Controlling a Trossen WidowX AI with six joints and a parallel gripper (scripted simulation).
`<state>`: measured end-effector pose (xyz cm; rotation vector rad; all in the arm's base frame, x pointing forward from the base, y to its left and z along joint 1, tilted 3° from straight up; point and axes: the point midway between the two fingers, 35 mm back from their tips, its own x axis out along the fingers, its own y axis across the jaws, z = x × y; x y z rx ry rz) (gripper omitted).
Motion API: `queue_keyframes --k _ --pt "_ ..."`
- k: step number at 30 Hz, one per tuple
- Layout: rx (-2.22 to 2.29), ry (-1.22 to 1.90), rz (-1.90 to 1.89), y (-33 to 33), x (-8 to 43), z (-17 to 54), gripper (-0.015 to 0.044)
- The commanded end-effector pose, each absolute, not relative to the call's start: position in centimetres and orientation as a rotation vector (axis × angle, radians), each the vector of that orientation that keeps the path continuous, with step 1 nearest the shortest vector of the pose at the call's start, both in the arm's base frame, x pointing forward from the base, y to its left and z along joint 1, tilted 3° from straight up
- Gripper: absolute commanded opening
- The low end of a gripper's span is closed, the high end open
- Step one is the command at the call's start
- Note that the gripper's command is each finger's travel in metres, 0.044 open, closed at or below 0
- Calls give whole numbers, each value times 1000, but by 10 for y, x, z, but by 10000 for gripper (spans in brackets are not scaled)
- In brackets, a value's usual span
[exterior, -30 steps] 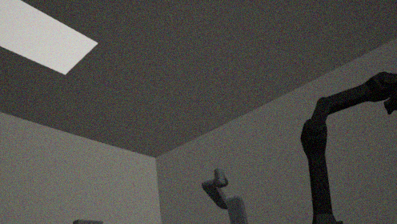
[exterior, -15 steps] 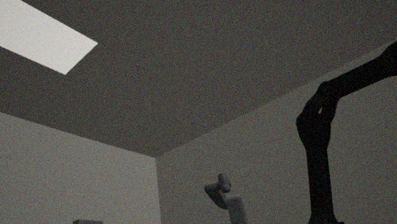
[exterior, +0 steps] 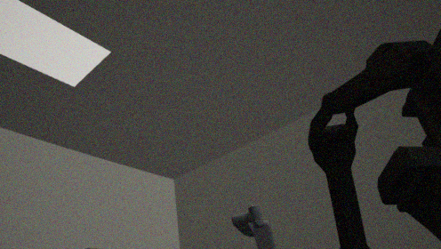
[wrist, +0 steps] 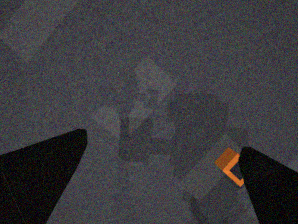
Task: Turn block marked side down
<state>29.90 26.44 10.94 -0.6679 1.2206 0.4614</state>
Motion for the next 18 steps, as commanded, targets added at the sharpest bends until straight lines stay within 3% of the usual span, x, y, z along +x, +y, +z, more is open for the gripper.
queue_keyframes --k 1,10,18 --pt "-507 1339 330 206 330 86 440" --pt "-140 1534 47 69 361 39 440" --pt "-113 1545 28 56 360 33 440"
